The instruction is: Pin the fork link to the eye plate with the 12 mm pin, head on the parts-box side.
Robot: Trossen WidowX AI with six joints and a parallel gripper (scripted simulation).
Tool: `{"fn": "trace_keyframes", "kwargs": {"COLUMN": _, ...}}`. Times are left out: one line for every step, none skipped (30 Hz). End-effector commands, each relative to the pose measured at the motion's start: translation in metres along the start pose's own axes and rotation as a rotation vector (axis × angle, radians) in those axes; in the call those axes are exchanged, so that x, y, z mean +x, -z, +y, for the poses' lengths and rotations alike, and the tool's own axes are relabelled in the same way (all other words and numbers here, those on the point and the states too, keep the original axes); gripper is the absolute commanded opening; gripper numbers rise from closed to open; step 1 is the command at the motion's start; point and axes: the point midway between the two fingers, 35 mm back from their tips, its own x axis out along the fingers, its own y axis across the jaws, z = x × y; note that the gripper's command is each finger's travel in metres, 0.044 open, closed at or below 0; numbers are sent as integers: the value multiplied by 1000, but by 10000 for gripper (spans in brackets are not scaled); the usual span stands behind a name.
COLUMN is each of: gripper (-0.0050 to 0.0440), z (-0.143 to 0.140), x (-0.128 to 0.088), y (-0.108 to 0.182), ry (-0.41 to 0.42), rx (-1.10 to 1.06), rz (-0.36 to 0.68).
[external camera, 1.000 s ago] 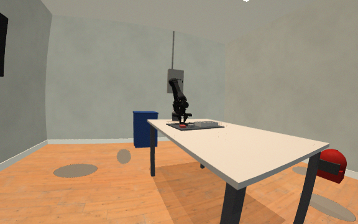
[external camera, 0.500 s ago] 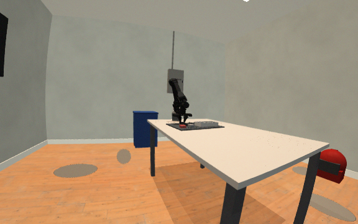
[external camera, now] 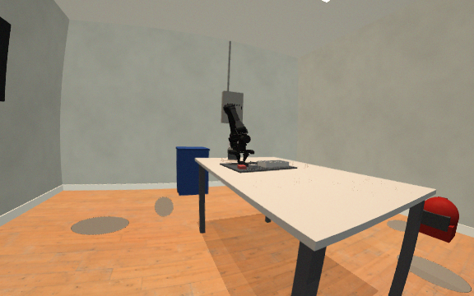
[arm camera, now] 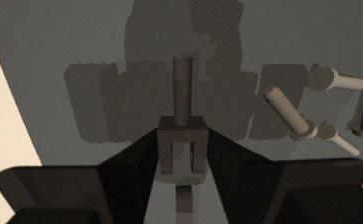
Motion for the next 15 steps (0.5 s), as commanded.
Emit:
{"fn": "trace_keyframes", "kwargs": {"gripper": 128, "z": 3, "x": 1, "y": 11, "ry": -5, "rx": 6, "rz": 25}}
{"fn": "trace_keyframes", "kwargs": {"gripper": 128, "z": 3, "x": 1, "y": 11, "ry": -5, "rx": 6, "rz": 25}}
{"fn": "trace_keyframes", "kwargs": {"gripper": 128, "z": 3, "x": 1, "y": 12, "ry": -5, "rx": 6, "rz": 25}}
{"fn": "trace_keyframes", "kwargs": {"gripper": 128, "z": 3, "x": 1, "y": 12, "ry": -5, "rx": 6, "rz": 25}}
{"fn": "trace_keyframes", "kwargs": {"gripper": 128, "z": 3, "x": 1, "y": 12, "ry": -5, "rx": 6, "rz": 25}}
{"fn": "trace_keyframes", "kwargs": {"gripper": 128, "z": 3, "x": 1, "y": 13, "ry": -5, "rx": 6, "rz": 25}}
{"fn": "trace_keyframes", "kwargs": {"gripper": 128, "z": 3, "x": 1, "y": 13, "ry": -5, "rx": 6, "rz": 25}}
{"fn": "trace_keyframes", "kwargs": {"gripper": 128, "z": 3, "x": 1, "y": 13, "ry": -5, "rx": 6, "rz": 25}}
{"fn": "trace_keyframes", "kwargs": {"gripper": 128, "z": 3, "x": 1, "y": 13, "ry": -5, "rx": 6, "rz": 25}}
{"fn": "trace_keyframes", "kwargs": {"gripper": 128, "z": 3, "x": 1, "y": 13, "ry": -5, "rx": 6, "rz": 25}}
{"fn": "trace_keyframes", "kwargs": {"gripper": 128, "z": 3, "x": 1, "y": 14, "ry": -5, "rx": 6, "rz": 25}}
{"fn": "trace_keyframes", "kwargs": {"gripper": 128, "z": 3, "x": 1, "y": 14, "ry": -5, "rx": 6, "rz": 25}}
{"fn": "trace_keyframes", "kwargs": {"gripper": 128, "z": 4, "x": 1, "y": 15, "ry": -5, "rx": 6, "rz": 25}}
{"fn": "trace_keyframes", "kwargs": {"gripper": 128, "z": 4, "x": 1, "y": 15, "ry": -5, "rx": 6, "rz": 25}}
{"fn": "trace_keyframes", "kwargs": {"gripper": 128, "z": 4, "x": 1, "y": 16, "ry": -5, "rx": 6, "rz": 25}}
